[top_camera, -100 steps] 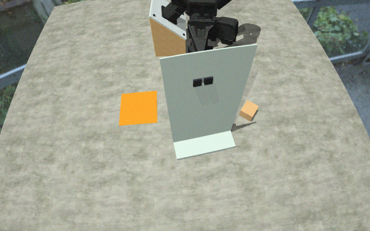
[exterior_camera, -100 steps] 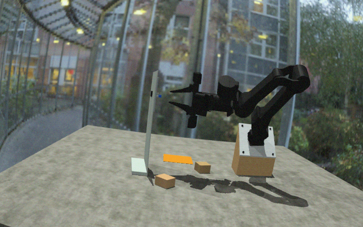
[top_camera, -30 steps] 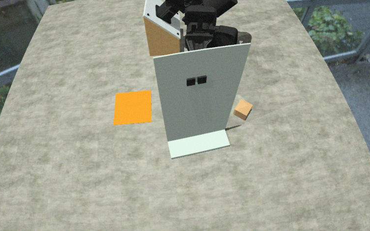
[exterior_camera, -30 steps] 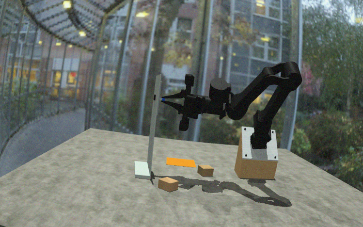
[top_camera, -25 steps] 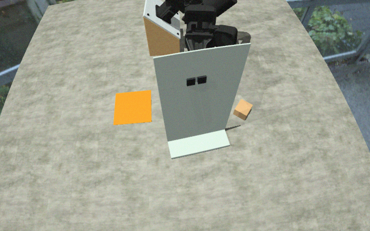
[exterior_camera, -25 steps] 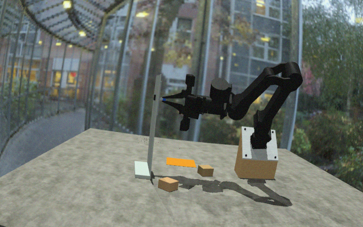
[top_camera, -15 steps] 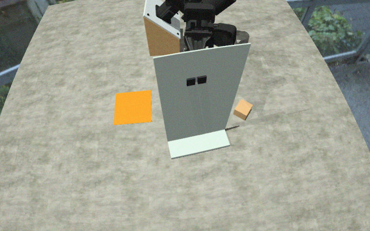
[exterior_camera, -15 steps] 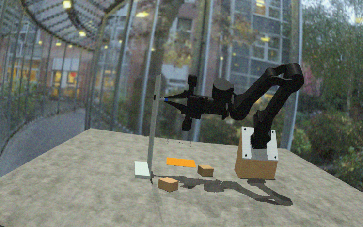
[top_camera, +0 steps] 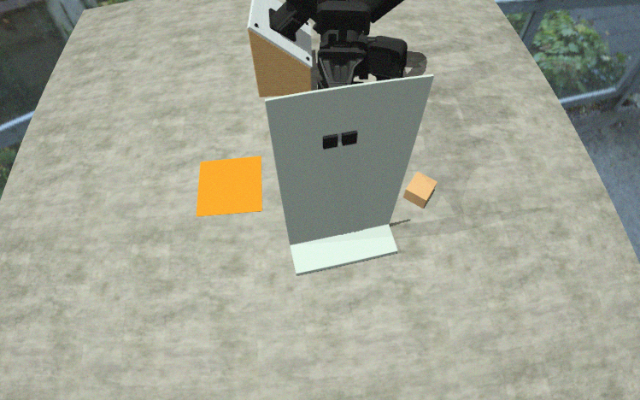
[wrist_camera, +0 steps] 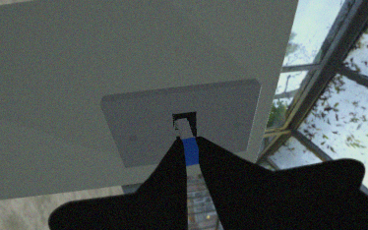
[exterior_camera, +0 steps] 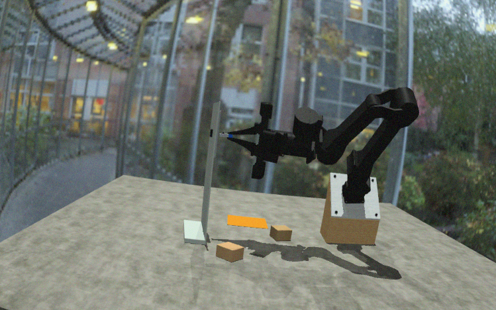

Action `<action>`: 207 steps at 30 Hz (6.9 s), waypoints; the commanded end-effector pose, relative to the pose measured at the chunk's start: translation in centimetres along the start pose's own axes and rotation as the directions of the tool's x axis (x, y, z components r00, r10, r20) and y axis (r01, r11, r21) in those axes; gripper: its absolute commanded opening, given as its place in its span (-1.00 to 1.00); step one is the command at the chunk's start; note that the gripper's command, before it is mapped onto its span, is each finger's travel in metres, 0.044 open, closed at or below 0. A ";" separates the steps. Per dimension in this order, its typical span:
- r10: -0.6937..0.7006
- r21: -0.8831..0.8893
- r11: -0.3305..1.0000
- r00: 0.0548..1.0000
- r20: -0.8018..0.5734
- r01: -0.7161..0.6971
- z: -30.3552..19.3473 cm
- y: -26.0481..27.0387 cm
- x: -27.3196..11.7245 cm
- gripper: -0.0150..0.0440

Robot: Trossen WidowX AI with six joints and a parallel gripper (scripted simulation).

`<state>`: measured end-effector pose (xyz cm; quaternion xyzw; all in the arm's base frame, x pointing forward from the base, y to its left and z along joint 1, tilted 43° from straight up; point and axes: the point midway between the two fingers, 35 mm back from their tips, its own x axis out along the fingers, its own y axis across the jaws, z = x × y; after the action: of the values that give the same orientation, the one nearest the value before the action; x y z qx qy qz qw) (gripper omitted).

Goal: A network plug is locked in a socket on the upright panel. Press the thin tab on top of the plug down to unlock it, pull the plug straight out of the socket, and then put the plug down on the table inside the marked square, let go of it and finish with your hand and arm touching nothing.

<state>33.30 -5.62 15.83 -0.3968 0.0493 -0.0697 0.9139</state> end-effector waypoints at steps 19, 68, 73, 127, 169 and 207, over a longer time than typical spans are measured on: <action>0.008 0.003 1.000 1.000 0.000 -0.008 -0.3 0.2 -1.2 -0.49; 0.008 0.003 1.000 1.000 0.000 -0.008 -0.8 0.2 -3.2 -0.49; 0.008 0.003 1.000 1.000 0.000 -0.008 -0.9 0.2 -3.4 -0.49; 0.008 0.001 1.000 1.000 -0.003 -0.008 -1.7 -3.9 -5.2 -0.49; 0.254 0.020 0.967 0.960 -0.121 -0.254 -6.4 -1.7 -3.5 -0.49; 0.574 0.091 0.818 0.794 -0.201 -0.568 -13.1 6.0 -2.0 -0.49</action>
<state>29.74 -10.73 3.43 -0.3443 0.2616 0.1499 0.8891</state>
